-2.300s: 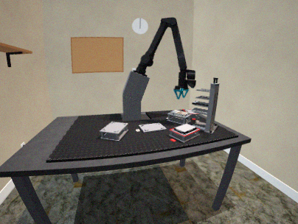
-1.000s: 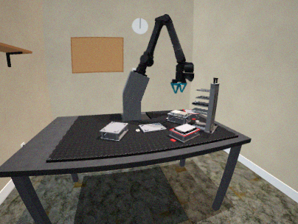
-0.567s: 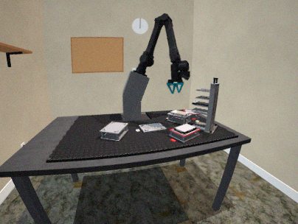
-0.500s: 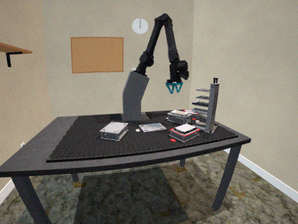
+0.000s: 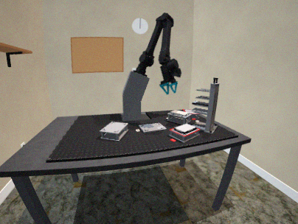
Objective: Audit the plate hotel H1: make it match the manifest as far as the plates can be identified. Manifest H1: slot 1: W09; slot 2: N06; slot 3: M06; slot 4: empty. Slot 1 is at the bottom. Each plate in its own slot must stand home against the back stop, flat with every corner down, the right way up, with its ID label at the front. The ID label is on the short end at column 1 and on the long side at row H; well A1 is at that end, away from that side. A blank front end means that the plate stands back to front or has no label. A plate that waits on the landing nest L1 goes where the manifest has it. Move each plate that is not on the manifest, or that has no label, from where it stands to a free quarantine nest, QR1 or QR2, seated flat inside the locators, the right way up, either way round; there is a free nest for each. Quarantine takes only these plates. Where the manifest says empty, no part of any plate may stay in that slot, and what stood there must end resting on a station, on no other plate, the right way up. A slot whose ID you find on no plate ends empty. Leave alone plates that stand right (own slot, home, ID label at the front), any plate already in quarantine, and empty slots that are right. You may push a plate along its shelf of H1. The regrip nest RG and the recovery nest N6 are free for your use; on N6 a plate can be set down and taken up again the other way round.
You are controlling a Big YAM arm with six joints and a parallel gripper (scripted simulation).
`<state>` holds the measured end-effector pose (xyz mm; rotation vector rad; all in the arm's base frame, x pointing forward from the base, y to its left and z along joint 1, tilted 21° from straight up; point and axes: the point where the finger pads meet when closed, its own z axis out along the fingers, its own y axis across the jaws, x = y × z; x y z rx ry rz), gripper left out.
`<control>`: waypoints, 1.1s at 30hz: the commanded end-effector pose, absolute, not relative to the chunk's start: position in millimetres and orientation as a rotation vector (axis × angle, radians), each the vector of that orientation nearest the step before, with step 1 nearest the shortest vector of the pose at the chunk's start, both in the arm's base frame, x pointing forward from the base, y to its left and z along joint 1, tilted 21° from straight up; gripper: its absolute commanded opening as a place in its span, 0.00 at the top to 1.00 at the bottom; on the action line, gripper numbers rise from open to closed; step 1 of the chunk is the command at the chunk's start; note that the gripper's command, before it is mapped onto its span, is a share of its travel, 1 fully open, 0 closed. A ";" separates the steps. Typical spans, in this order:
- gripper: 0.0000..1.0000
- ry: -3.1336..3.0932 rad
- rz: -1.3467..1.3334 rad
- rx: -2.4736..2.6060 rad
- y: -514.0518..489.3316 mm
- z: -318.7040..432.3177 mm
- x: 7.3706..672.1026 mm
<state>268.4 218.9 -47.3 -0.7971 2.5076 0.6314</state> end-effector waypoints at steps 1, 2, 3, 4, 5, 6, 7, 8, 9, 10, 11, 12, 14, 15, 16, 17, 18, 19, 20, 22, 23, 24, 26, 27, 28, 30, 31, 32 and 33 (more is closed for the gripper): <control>0.00 2.453 0.623 -0.791 211.6 -48.0 276.6; 0.00 2.453 0.623 -0.791 211.6 -48.0 276.6; 0.00 2.438 0.627 -0.783 208.8 -49.0 278.1; 0.00 2.423 0.630 -0.774 206.0 -49.9 279.7; 0.00 2.408 0.634 -0.766 203.2 -50.9 281.2; 0.00 2.392 0.637 -0.758 200.4 -51.8 282.7; 0.00 2.377 0.641 -0.750 197.8 -52.7 284.1; 0.00 2.362 0.644 -0.742 197.8 -52.6 284.0; 0.00 2.353 0.652 -0.721 197.7 -52.6 283.9; 0.00 2.343 0.660 -0.701 197.8 -52.5 283.7; 0.00 2.323 0.675 -0.724 204.9 -52.5 278.4; 0.00 2.307 0.679 -0.717 204.9 -52.4 278.2; 0.00 2.279 0.680 -0.689 202.0 -52.3 280.0; 0.00 2.266 0.680 -0.673 200.0 -52.3 281.3; 0.00 2.251 0.683 -0.664 199.9 -52.3 281.1; 0.00 2.236 0.686 -0.657 199.9 -52.3 280.7; 0.00 2.236 0.686 -0.657 199.9 -52.3 280.7; 0.00 2.236 0.686 -0.657 199.9 -52.3 280.7; 0.00 2.222 0.689 -0.650 199.8 -52.4 279.9; 0.00 2.193 0.696 -0.639 200.2 -52.6 277.7; 0.00 2.179 0.701 -0.634 200.5 -52.6 276.5; 0.00 2.165 0.705 -0.629 201.0 -52.6 275.2; 0.00 2.136 0.713 -0.618 201.5 -52.6 273.0; 0.00 2.126 0.708 -0.584 191.6 -53.4 277.6; 0.00 2.112 0.711 -0.576 188.3 -54.4 277.7; 0.00 2.099 0.699 -0.598 182.7 -56.4 279.7; 0.00 2.094 0.698 -0.598 180.5 -57.2 282.6; 0.00 2.091 0.698 -0.598 178.0 -58.2 284.7; 0.00 2.087 0.698 -0.598 175.7 -58.9 287.1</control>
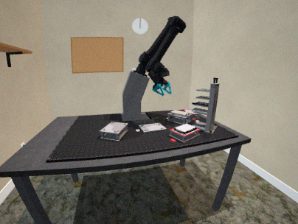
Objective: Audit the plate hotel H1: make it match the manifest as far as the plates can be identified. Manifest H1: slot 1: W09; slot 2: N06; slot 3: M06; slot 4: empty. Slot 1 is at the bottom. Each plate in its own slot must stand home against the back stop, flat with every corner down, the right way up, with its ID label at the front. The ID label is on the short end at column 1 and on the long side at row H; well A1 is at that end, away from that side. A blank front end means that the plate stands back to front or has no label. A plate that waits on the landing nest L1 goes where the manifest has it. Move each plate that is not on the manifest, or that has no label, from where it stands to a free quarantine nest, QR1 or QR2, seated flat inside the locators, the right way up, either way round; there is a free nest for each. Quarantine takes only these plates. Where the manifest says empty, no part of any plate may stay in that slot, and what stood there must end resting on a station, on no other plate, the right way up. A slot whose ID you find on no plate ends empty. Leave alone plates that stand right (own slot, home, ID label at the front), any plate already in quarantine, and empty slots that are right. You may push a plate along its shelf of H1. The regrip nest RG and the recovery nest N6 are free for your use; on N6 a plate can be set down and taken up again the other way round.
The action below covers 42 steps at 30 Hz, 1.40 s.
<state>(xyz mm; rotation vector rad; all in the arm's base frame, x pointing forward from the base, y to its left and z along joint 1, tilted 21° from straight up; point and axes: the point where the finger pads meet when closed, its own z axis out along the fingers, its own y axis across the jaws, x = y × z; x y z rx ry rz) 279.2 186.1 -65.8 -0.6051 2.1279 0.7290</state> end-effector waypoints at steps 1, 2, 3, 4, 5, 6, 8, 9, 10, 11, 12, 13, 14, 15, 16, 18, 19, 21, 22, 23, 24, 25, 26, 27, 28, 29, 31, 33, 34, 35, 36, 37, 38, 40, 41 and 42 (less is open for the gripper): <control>0.00 2.070 0.696 -0.599 174.0 -55.9 292.1; 0.00 2.070 0.696 -0.599 174.0 -55.9 292.1; 0.00 2.070 0.696 -0.599 174.0 -55.9 292.1; 0.00 2.073 0.696 -0.599 171.2 -59.2 293.9; 0.00 2.076 0.696 -0.599 168.1 -61.9 294.5; 0.00 2.089 0.698 -0.598 164.6 -65.4 293.7; 0.00 2.108 0.701 -0.596 157.8 -71.0 292.9; 0.00 2.108 0.701 -0.596 154.8 -72.1 293.7; 0.00 2.108 0.701 -0.596 151.8 -73.2 294.5; 0.00 2.107 0.702 -0.596 148.7 -74.4 295.2; 0.00 2.107 0.702 -0.595 145.7 -75.5 296.0; 0.00 2.107 0.702 -0.595 142.7 -76.6 296.7; 0.00 2.107 0.702 -0.595 139.7 -77.8 297.5; 0.00 2.107 0.703 -0.595 136.6 -78.9 298.3; 0.00 2.107 0.703 -0.595 133.5 -80.0 298.3; 0.00 2.107 0.703 -0.595 127.3 -82.3 298.4; 0.00 2.107 0.703 -0.595 127.3 -82.3 298.4; 0.00 2.102 0.702 -0.596 124.2 -82.1 299.5; 0.00 2.106 0.704 -0.594 121.1 -84.7 298.5; 0.00 2.106 0.704 -0.594 118.0 -85.8 298.5; 0.00 2.106 0.704 -0.594 114.9 -87.0 298.5; 0.00 2.106 0.704 -0.594 111.8 -88.1 298.6; 0.00 2.106 0.705 -0.594 108.7 -89.3 298.6; 0.00 2.106 0.705 -0.594 105.6 -90.4 298.7; 0.00 2.106 0.705 -0.594 102.5 -91.6 298.8; 0.00 2.105 0.705 -0.594 99.4 -92.7 298.8; 0.00 2.098 0.702 -0.596 93.0 -93.0 300.6; 0.00 2.104 0.705 -0.593 86.9 -97.0 299.3; 0.00 2.104 0.706 -0.593 83.8 -98.4 299.2; 0.00 2.103 0.706 -0.593 80.7 -99.3 299.4; 0.00 2.103 0.706 -0.593 80.7 -99.3 299.4; 0.00 2.103 0.706 -0.593 80.7 -99.3 299.4; 0.00 2.087 0.694 -0.600 76.8 -95.4 304.0; 0.00 2.087 0.694 -0.599 70.4 -97.8 304.0; 0.00 2.088 0.695 -0.599 67.3 -99.2 304.0; 0.00 2.088 0.694 -0.599 64.1 -100.3 304.0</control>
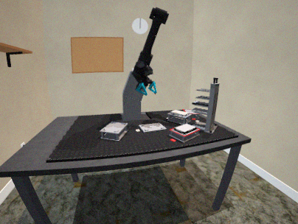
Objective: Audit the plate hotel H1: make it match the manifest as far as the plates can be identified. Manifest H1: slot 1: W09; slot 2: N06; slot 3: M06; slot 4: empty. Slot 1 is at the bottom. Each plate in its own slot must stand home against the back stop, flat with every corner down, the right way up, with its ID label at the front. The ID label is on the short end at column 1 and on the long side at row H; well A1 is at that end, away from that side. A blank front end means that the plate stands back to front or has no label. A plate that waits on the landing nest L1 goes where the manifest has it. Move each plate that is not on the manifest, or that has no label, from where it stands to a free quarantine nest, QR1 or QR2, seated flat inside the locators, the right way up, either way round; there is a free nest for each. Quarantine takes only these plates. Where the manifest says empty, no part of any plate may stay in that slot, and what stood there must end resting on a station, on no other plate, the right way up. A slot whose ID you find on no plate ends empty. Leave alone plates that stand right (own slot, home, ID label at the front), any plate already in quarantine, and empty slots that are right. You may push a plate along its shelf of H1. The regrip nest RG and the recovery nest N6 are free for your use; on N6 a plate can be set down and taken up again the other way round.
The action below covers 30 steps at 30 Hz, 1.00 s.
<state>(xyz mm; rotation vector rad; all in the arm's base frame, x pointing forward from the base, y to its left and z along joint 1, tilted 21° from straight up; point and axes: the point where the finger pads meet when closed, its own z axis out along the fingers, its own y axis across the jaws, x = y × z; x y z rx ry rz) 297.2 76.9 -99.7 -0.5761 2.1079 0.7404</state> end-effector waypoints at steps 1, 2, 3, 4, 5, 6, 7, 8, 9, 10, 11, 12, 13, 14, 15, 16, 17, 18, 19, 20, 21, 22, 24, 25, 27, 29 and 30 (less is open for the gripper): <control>0.00 2.087 0.694 -0.600 60.9 -101.3 304.3; 0.00 2.086 0.693 -0.600 57.6 -102.2 304.6; 0.00 2.085 0.692 -0.601 54.6 -102.9 305.1; 0.00 2.085 0.692 -0.601 54.6 -102.8 305.1; 0.00 2.083 0.682 -0.602 55.6 -109.1 304.2; 0.00 2.079 0.697 -0.631 64.9 -112.4 302.4; 0.00 2.079 0.697 -0.631 66.1 -115.5 302.3; 0.00 2.079 0.697 -0.631 67.4 -118.7 302.2; 0.00 2.089 0.710 -0.609 68.6 -121.8 302.0; 0.00 2.089 0.710 -0.609 69.8 -124.9 301.9; 0.00 2.089 0.710 -0.609 69.8 -124.9 301.9; 0.00 2.089 0.710 -0.609 69.8 -124.9 301.9; 0.00 2.083 0.692 -0.583 61.7 -119.8 304.4; 0.00 2.072 0.683 -0.588 60.9 -115.8 307.5; 0.00 2.070 0.679 -0.594 60.8 -115.9 307.7; 0.00 2.069 0.679 -0.597 61.3 -115.9 307.8; 0.00 2.067 0.685 -0.607 64.3 -115.9 307.2; 0.00 2.067 0.687 -0.611 65.4 -115.9 307.0; 0.00 2.092 0.705 -0.602 66.7 -121.7 299.5; 0.00 2.092 0.705 -0.602 66.7 -121.7 299.5; 0.00 2.092 0.705 -0.602 66.7 -121.7 299.5; 0.00 2.092 0.705 -0.602 66.7 -121.7 299.5; 0.00 2.092 0.705 -0.602 66.7 -121.7 299.5; 0.00 2.092 0.705 -0.602 66.7 -121.7 299.5; 0.00 2.092 0.705 -0.602 66.7 -121.7 299.5; 0.00 2.092 0.705 -0.602 66.7 -121.7 299.5; 0.00 2.092 0.705 -0.602 66.7 -121.7 299.5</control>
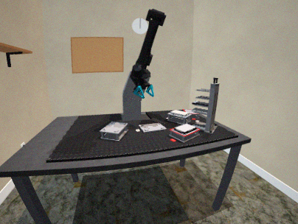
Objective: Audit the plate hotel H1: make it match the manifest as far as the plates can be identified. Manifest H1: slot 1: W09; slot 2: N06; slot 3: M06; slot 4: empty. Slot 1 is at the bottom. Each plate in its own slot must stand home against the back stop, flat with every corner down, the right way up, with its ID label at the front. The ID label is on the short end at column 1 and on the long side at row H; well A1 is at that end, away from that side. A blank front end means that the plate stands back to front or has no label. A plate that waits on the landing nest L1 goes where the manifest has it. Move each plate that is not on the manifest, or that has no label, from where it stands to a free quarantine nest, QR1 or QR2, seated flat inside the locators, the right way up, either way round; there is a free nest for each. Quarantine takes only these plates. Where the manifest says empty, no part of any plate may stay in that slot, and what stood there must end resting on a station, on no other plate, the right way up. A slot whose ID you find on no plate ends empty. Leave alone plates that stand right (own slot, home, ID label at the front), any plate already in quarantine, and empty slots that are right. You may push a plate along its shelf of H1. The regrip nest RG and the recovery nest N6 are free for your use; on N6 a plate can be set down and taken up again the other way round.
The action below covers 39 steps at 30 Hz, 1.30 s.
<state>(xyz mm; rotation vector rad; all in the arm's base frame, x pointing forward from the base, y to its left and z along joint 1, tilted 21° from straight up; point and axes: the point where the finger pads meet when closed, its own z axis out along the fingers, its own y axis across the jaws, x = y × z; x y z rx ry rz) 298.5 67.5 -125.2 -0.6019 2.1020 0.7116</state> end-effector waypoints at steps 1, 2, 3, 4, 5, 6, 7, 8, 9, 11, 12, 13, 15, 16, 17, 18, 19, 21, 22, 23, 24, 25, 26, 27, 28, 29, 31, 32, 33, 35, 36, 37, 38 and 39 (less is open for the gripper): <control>0.00 2.092 0.705 -0.602 66.7 -121.7 299.5; 0.00 2.092 0.705 -0.602 66.7 -121.7 299.5; 0.00 2.092 0.705 -0.602 66.7 -121.7 299.5; 0.00 2.092 0.705 -0.602 66.7 -121.7 299.5; 0.00 2.092 0.705 -0.602 66.7 -121.7 299.5; 0.00 2.092 0.705 -0.602 66.7 -121.7 299.5; 0.00 2.092 0.705 -0.602 66.7 -121.7 299.5; 0.00 2.092 0.705 -0.602 66.7 -121.7 299.5; 0.00 2.093 0.699 -0.597 62.6 -116.2 298.1; 0.00 2.094 0.699 -0.596 60.9 -111.3 297.6; 0.00 2.093 0.699 -0.597 59.9 -108.9 297.8; 0.00 2.093 0.699 -0.597 58.9 -106.5 298.1; 0.00 2.092 0.698 -0.597 57.9 -104.1 298.3; 0.00 2.092 0.698 -0.597 57.9 -104.1 298.3; 0.00 2.078 0.700 -0.614 67.3 -100.1 300.7; 0.00 2.104 0.721 -0.602 72.0 -106.6 292.9; 0.00 2.104 0.721 -0.602 75.1 -105.2 292.5; 0.00 2.092 0.712 -0.607 80.4 -98.7 295.0; 0.00 2.083 0.707 -0.610 83.1 -94.6 296.9; 0.00 2.079 0.704 -0.611 86.0 -91.8 297.7; 0.00 2.078 0.704 -0.611 89.0 -90.3 297.4; 0.00 2.078 0.705 -0.611 92.1 -88.9 296.9; 0.00 2.078 0.705 -0.611 95.2 -87.5 296.5; 0.00 2.078 0.706 -0.610 98.1 -86.0 296.1; 0.00 2.078 0.706 -0.610 101.2 -84.6 295.7; 0.00 2.078 0.706 -0.610 104.2 -83.2 295.2; 0.00 2.078 0.707 -0.609 110.3 -80.5 294.4; 0.00 2.078 0.707 -0.609 110.3 -80.5 294.4; 0.00 2.078 0.707 -0.609 110.3 -80.5 294.4; 0.00 2.078 0.708 -0.608 116.4 -77.7 293.6; 0.00 2.078 0.709 -0.608 119.4 -76.3 293.2; 0.00 2.078 0.709 -0.608 122.4 -74.9 292.9; 0.00 2.078 0.710 -0.607 125.4 -73.7 291.7; 0.00 2.078 0.710 -0.607 128.3 -72.5 290.5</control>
